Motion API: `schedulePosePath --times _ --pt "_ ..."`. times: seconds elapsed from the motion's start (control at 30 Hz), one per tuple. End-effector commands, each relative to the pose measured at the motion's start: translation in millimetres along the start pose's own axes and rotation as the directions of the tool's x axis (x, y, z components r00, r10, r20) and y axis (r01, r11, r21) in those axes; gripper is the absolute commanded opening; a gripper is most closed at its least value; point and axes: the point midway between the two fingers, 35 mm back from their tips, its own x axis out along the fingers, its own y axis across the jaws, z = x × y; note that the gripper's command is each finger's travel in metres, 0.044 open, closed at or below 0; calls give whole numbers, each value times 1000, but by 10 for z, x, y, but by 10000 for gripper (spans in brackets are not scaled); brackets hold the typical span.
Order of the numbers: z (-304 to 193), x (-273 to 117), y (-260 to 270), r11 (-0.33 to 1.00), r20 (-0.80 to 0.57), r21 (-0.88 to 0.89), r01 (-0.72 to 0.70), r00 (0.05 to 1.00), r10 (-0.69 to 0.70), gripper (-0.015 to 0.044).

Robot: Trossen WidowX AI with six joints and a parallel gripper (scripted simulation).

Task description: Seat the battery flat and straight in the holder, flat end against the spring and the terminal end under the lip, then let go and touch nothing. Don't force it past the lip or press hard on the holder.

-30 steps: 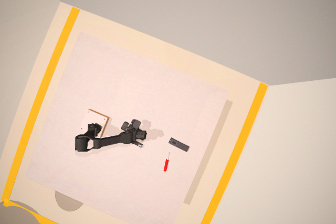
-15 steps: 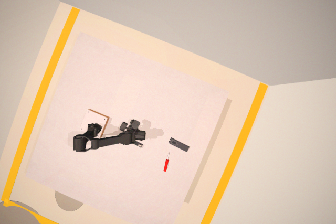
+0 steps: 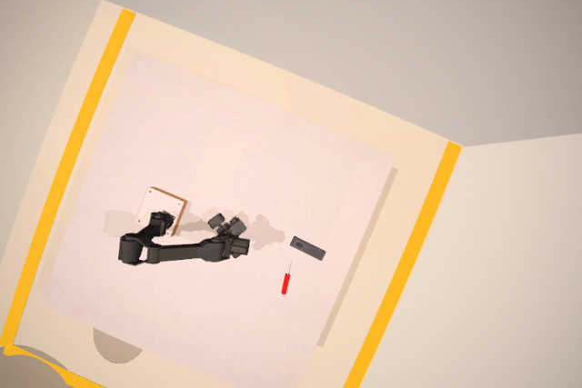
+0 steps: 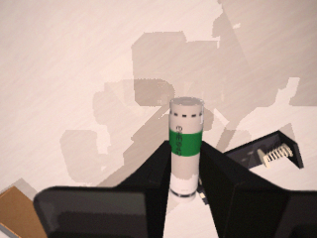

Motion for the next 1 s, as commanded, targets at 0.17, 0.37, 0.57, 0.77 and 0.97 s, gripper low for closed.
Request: schedulePosePath --times 0.17,0.37,0.57,0.77,0.97 --pt "-245 -115 -350 854 0 520 7 1000 -9 60" --pt "-458 -186 -568 591 1 807 5 1000 -10 60" --pt "-553 -216 -656 452 3 892 2 1000 -10 60" --pt "-556 -128 -646 453 -23 891 2 999 41 60" --pt "-564 14 -625 459 -66 889 3 990 123 60"
